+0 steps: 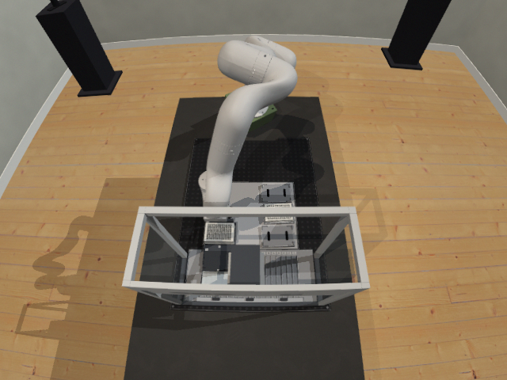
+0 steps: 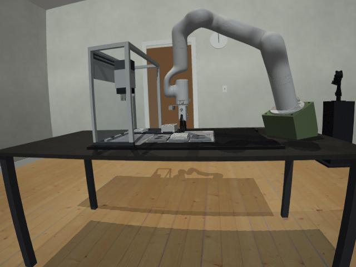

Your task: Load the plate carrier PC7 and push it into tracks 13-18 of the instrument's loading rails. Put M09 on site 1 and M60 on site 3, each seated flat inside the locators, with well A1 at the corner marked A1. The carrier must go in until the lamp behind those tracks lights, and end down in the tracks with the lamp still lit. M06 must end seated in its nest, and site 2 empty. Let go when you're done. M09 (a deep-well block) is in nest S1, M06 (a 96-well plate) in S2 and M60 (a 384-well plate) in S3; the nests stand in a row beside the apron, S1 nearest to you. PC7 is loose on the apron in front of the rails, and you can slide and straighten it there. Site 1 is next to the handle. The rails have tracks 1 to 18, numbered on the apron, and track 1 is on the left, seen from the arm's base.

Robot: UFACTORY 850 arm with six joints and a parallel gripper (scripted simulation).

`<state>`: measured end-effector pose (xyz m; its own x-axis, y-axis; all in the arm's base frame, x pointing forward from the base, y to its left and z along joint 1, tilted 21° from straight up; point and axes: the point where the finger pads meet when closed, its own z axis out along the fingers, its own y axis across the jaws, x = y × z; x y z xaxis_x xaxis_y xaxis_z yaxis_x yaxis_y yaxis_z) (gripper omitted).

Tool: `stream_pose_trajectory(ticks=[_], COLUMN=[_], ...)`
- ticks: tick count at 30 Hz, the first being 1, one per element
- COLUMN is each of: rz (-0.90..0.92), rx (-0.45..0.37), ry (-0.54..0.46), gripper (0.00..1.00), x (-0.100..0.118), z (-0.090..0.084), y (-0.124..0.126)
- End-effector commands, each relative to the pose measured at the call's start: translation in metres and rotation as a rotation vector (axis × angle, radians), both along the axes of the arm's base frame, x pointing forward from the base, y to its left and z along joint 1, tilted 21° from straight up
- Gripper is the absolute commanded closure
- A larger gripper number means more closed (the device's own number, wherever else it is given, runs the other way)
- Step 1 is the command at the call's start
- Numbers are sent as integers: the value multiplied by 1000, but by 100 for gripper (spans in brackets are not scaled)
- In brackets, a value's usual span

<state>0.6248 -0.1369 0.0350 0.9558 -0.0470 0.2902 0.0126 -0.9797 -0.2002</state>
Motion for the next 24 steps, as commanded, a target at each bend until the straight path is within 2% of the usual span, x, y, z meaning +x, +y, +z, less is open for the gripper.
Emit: stream_pose_trajectory(ticks=[1,24], rz=[0,0], rx=[-1,-1], ry=[-1,-1], gripper=[18,18], x=[2,9], z=[1,3], y=[0,-1])
